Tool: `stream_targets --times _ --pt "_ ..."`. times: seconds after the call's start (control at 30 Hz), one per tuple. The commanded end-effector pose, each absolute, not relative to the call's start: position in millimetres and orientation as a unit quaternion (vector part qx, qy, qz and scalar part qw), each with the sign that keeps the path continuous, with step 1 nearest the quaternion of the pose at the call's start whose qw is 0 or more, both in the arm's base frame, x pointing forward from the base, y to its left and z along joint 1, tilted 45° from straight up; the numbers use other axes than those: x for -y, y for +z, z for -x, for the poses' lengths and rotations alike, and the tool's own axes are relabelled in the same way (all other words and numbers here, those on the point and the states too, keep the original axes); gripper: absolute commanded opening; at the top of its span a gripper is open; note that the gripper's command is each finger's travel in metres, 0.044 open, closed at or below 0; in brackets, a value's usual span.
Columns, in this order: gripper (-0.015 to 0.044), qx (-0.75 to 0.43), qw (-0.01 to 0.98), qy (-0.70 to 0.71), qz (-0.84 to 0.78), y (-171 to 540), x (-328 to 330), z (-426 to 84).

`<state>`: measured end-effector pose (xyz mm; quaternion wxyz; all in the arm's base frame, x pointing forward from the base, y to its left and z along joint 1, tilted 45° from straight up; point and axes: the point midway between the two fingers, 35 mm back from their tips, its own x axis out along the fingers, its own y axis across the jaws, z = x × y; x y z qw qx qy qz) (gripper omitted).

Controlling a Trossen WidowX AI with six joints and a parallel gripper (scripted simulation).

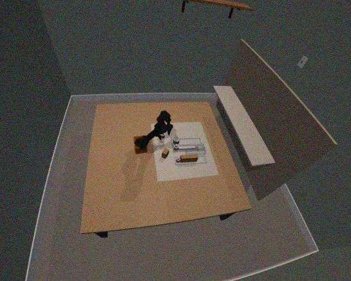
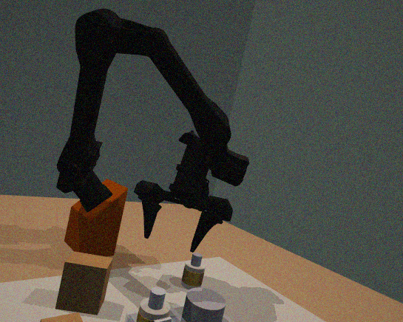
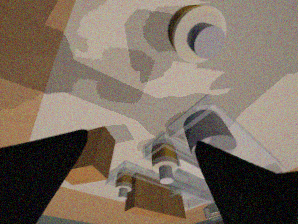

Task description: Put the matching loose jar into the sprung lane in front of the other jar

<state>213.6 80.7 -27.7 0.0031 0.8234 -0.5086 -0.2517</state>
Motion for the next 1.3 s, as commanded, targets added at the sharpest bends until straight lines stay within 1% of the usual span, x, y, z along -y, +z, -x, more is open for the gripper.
stream_targets --times 0.0,0.37,0.7,1.27 --pt "0.044 0.613 -0.401 -0.061 -0.678 -48 -112 -215" --pt "0.044 0.635 -0.583 0.087 -0.499 -58 -129 -214" --pt "0.044 0.617 -0.688 0.228 -0.305 -65 -142 -213" --pt "0.044 0.615 -0.693 0.238 -0.291 -64 -142 -214"
